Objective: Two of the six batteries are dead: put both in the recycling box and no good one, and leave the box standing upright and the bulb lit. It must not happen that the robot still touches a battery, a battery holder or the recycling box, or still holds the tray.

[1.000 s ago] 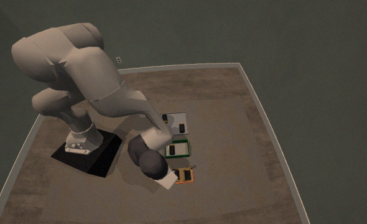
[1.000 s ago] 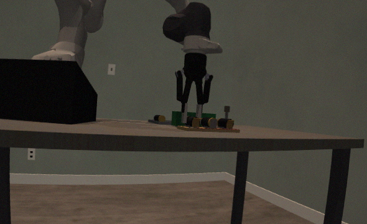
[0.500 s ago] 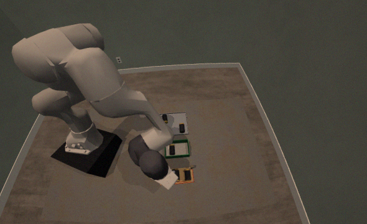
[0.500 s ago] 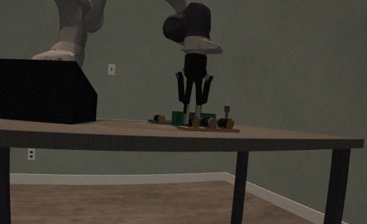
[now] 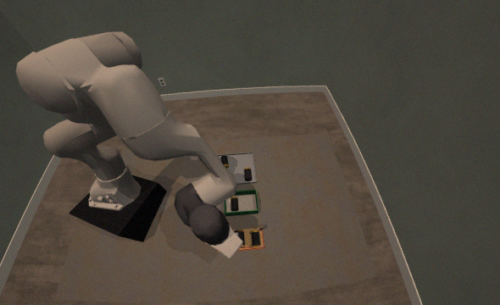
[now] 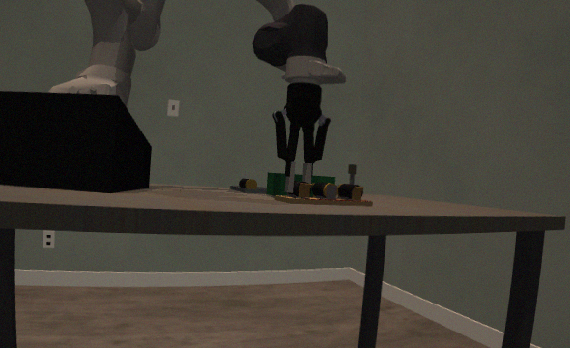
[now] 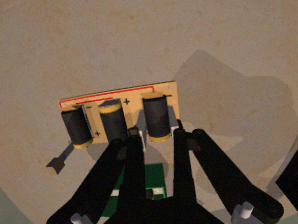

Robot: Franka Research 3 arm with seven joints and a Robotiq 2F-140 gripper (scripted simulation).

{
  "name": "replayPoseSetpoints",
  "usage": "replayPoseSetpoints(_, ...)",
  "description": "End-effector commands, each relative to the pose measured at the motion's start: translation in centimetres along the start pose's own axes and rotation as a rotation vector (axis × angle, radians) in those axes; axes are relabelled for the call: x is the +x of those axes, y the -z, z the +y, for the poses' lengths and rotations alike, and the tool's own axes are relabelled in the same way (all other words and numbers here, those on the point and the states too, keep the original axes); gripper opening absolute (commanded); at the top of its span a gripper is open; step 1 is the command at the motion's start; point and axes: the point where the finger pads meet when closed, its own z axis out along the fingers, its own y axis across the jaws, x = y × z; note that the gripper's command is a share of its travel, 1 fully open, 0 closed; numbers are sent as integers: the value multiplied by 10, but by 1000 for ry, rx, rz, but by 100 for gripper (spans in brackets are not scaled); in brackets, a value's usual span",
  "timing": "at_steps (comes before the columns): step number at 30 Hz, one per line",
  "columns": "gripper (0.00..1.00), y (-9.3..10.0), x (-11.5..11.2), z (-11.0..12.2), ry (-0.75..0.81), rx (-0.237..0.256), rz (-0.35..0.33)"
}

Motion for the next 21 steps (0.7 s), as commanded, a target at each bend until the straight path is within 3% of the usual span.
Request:
replayPoseSetpoints(1, 16, -1, 1, 0, 1, 2, 1)
replayPoseSetpoints(13, 16, 1, 1, 0, 1, 2, 1)
replayPoseSetpoints(21, 16, 33, 1, 0, 1, 2, 1)
